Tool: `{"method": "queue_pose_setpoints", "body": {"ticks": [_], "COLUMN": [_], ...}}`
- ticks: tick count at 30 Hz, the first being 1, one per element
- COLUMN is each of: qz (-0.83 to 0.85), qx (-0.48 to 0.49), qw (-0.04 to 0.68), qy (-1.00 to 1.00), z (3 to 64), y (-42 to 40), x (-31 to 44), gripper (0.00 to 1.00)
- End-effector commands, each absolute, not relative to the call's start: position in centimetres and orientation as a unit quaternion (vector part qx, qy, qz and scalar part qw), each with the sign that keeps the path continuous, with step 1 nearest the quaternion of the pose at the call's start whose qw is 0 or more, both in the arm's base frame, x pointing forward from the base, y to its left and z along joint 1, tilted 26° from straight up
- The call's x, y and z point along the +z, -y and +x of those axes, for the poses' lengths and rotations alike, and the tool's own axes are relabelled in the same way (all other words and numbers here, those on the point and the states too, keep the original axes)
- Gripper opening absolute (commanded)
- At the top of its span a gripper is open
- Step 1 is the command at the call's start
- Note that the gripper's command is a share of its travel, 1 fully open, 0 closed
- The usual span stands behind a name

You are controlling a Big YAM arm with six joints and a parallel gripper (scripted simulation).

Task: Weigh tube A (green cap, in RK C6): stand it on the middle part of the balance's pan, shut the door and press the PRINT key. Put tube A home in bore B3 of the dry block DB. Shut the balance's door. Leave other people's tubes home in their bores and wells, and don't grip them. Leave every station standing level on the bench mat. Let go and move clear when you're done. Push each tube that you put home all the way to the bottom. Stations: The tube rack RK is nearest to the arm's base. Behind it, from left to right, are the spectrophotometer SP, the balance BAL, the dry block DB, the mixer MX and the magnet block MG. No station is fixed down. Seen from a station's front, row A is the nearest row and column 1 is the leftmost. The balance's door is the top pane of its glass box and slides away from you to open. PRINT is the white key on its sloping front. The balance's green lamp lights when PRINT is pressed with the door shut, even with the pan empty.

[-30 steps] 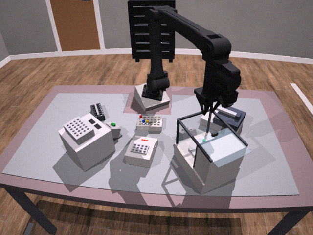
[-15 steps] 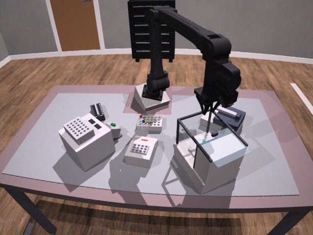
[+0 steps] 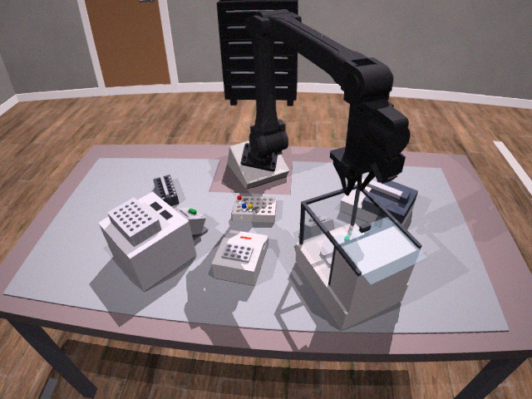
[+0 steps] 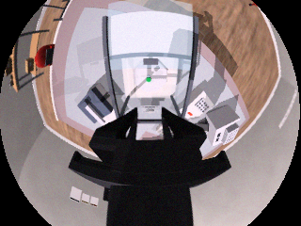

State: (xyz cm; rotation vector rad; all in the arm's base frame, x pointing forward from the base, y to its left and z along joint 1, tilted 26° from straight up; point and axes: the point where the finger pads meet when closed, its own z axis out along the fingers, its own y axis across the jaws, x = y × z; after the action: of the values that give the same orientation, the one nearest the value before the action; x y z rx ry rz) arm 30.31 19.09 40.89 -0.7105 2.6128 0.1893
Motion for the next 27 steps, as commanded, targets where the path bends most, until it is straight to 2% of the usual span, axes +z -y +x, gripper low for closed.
{"method": "queue_pose_setpoints", "body": {"ticks": [1, 7, 8, 17, 27], "qz": [-0.254, -0.254, -0.254, -0.254, -0.090], "qx": [0.074, 0.074, 0.074, 0.078, 0.111], "qw": [0.231, 0.231, 0.233, 0.237, 0.213], "qy": [-0.936, -0.936, -0.936, -0.934, -0.967], "z": [30.5, 30.5, 30.7, 30.1, 31.8], "y": [-19.1, -19.1, -19.1, -19.6, -19.9], "x": [42.7, 42.7, 43.7, 44.4, 44.5], "gripper": [0.36, 0.36, 0.30, 0.30, 0.30]}}
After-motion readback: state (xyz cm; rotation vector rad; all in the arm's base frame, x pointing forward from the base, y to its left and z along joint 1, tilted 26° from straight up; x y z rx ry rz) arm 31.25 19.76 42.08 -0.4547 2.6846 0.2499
